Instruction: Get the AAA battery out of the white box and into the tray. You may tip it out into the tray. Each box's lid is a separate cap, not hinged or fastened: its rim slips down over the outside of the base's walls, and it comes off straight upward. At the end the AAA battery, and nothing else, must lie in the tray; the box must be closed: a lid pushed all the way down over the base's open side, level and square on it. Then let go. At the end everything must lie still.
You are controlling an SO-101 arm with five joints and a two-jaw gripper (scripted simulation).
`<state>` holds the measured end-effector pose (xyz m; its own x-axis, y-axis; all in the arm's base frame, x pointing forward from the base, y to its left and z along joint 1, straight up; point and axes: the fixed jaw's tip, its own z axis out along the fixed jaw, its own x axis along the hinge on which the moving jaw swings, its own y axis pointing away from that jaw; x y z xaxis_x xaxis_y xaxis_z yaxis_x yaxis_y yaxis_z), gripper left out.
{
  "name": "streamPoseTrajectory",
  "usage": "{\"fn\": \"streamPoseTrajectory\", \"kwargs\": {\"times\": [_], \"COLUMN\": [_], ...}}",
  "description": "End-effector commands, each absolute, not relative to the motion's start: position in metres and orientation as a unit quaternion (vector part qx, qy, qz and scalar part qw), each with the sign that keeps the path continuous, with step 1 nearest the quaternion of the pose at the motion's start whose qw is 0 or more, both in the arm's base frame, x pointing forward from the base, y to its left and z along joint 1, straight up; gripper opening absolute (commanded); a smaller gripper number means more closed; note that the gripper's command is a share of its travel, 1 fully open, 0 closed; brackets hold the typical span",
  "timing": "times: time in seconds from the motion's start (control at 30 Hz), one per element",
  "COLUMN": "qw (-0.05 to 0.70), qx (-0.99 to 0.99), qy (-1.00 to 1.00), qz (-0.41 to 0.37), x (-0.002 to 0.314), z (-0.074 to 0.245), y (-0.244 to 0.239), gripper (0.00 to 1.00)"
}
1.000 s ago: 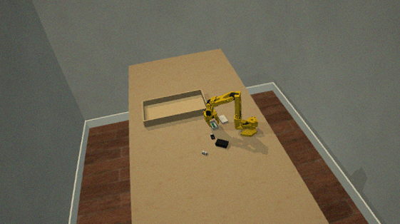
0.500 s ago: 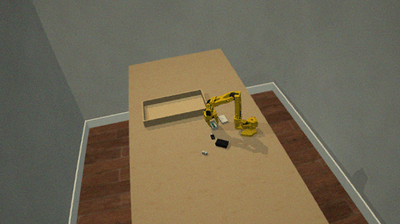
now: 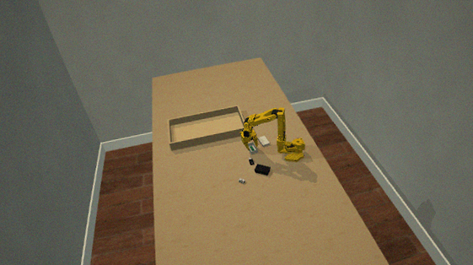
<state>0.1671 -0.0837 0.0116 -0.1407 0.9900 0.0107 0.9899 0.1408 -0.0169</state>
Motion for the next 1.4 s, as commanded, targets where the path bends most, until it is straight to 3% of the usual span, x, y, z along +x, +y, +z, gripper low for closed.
{"fn": "streamPoseTrajectory", "kwargs": {"times": [0.0, 0.77, 1.37], "qw": [0.000, 0.000, 0.000], "qx": [-0.657, -0.657, -0.657], "qy": [-0.754, -0.754, -0.754], "qz": [0.000, 0.000, 0.000], "x": [0.170, 0.171, 0.173], "z": [0.013, 0.015, 0.043], "y": [-0.084, -0.084, -0.085], "gripper": [0.19, 0.19, 0.19]}}
